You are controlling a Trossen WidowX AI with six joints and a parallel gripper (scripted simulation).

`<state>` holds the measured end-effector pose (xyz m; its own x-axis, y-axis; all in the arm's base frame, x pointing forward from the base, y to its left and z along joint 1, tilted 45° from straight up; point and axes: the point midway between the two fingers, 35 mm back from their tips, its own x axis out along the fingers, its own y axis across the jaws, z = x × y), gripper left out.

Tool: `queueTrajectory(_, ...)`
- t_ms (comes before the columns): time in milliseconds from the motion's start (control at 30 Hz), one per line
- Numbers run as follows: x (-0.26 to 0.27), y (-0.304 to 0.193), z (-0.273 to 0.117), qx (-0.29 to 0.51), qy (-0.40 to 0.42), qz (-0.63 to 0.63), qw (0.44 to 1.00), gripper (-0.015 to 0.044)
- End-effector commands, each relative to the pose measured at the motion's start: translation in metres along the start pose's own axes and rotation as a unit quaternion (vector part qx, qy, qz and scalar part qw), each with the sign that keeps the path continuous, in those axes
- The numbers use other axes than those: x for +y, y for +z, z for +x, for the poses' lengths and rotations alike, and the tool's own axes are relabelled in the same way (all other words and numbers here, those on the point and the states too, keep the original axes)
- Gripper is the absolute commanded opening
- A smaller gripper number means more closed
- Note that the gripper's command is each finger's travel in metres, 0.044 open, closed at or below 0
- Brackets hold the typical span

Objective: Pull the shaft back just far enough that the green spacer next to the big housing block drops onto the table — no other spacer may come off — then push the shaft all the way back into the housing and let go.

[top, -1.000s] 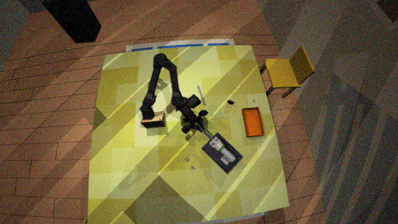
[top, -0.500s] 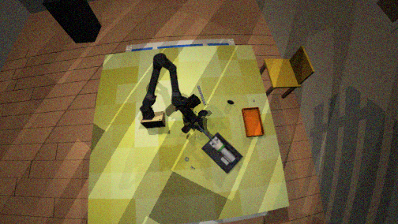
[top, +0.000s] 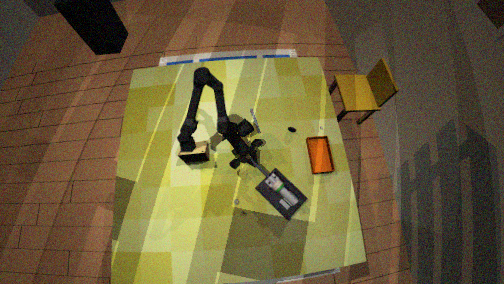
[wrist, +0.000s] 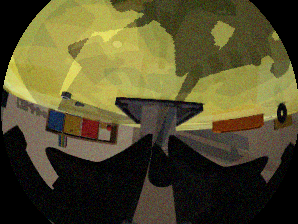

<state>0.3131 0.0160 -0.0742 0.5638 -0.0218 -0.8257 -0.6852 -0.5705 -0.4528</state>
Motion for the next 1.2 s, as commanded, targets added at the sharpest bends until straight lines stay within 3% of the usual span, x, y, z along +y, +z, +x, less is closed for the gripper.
queueTrajectory(0, 0.0011, 0.0011, -0.0009, -0.001, 0.001, 0.002, 1.0, 0.0)
queueTrajectory(1167, 0.0011, 0.0031, -0.0042, -0.001, 0.001, 0.002, 1.0, 0.0)
